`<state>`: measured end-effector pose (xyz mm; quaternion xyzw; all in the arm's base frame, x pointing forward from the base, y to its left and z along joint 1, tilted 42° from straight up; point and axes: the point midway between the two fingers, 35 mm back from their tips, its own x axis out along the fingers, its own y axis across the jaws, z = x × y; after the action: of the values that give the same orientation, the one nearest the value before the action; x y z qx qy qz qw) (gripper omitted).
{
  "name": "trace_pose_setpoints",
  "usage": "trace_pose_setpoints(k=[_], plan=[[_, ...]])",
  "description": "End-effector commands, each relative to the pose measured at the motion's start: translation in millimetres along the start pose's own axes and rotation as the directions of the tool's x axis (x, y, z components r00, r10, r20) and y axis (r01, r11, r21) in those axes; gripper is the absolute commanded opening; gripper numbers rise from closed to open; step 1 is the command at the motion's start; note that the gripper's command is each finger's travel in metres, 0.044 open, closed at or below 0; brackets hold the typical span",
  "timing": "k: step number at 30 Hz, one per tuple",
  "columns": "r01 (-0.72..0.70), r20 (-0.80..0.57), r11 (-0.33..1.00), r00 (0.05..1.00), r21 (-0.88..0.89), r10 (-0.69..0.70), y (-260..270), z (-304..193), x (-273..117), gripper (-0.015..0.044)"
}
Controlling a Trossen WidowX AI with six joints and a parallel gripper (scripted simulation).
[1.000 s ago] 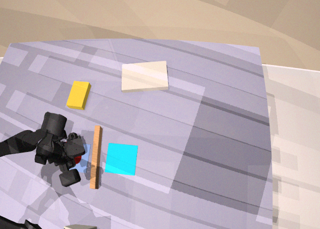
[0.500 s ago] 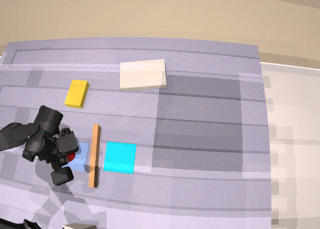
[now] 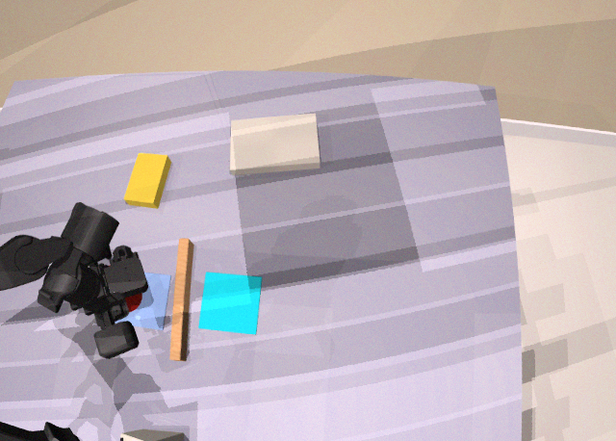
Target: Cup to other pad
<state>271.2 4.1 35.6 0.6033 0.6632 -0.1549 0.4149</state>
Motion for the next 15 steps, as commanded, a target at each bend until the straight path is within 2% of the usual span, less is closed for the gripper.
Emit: trace_pose_setpoints(k=[1,15], plan=[[0.0,0.0,1.0,1.0,0.0,0.0,0.0,0.1,0.1,0.0],[0.0,0.003,1.0,1.0,-0.002,0.0,-3.2,7.8,-0.2,0.0]])
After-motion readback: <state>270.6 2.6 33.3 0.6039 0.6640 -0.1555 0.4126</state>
